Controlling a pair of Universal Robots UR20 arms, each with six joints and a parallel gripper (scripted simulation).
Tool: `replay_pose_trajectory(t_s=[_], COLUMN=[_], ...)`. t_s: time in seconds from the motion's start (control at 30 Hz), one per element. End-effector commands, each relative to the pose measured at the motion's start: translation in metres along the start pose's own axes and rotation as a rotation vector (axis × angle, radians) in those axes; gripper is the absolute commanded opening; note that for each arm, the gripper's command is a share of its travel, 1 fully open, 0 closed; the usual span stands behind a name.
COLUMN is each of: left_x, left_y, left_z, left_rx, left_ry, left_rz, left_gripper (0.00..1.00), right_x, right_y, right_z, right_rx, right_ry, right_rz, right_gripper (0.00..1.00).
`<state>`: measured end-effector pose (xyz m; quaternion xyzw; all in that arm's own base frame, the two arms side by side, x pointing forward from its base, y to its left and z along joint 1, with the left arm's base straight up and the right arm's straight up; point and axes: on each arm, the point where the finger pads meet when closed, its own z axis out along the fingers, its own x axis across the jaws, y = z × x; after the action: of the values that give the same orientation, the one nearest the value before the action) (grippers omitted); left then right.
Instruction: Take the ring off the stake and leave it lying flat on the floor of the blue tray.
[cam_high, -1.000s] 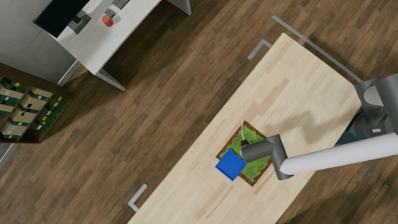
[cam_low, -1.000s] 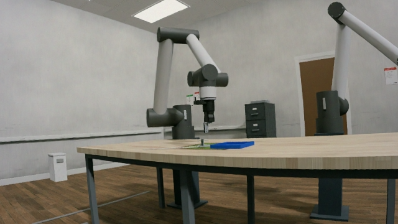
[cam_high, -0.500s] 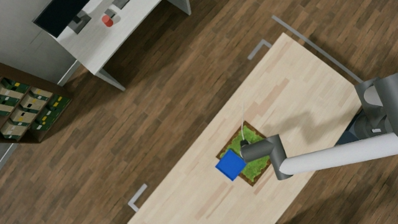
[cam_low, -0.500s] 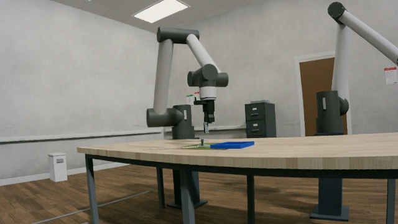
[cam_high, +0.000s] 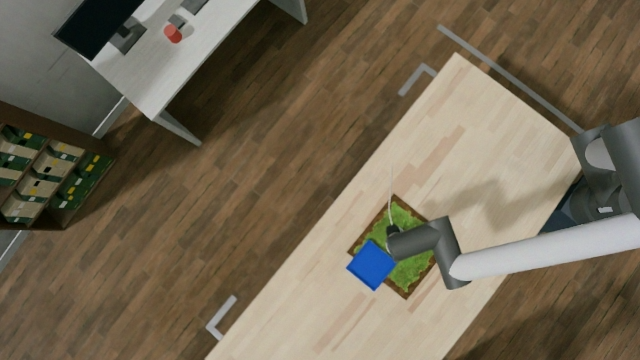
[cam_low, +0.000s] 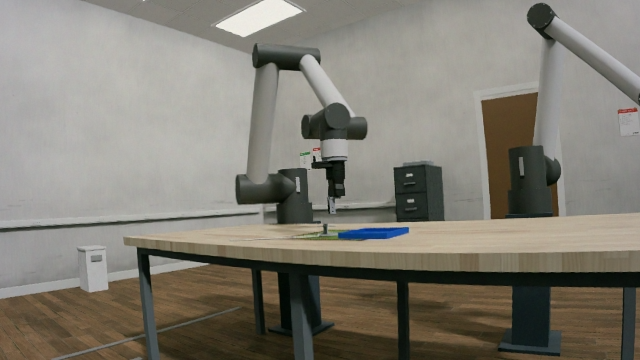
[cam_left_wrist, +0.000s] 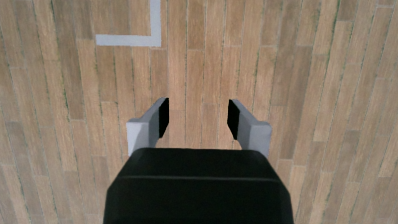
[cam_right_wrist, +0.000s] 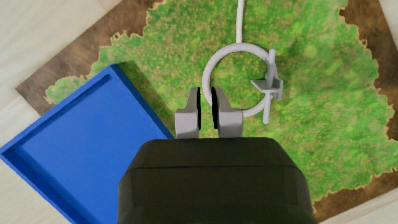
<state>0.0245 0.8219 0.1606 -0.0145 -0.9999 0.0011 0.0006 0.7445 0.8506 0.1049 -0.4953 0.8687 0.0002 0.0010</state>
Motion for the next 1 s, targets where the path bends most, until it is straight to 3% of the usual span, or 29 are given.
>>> replay_pose_trajectory(t_s=[0.0,0.97], left_x=[0.000,0.000], left_y=[0.003,0.003], left_z=[-0.001,-0.001], left_rx=[-0.002,-0.002], left_ry=[-0.001,-0.001], left_rz=[0.000,0.000], left_gripper=[1.00,1.00], right_x=[0.004,0.004], right_y=[0.003,0.002], right_z=[0.009,0.055], right_rx=[-0.001,-0.001], right_ry=[0.006,0.006], right_rz=[-0.005,-0.004], right_gripper=[0.32,0.32])
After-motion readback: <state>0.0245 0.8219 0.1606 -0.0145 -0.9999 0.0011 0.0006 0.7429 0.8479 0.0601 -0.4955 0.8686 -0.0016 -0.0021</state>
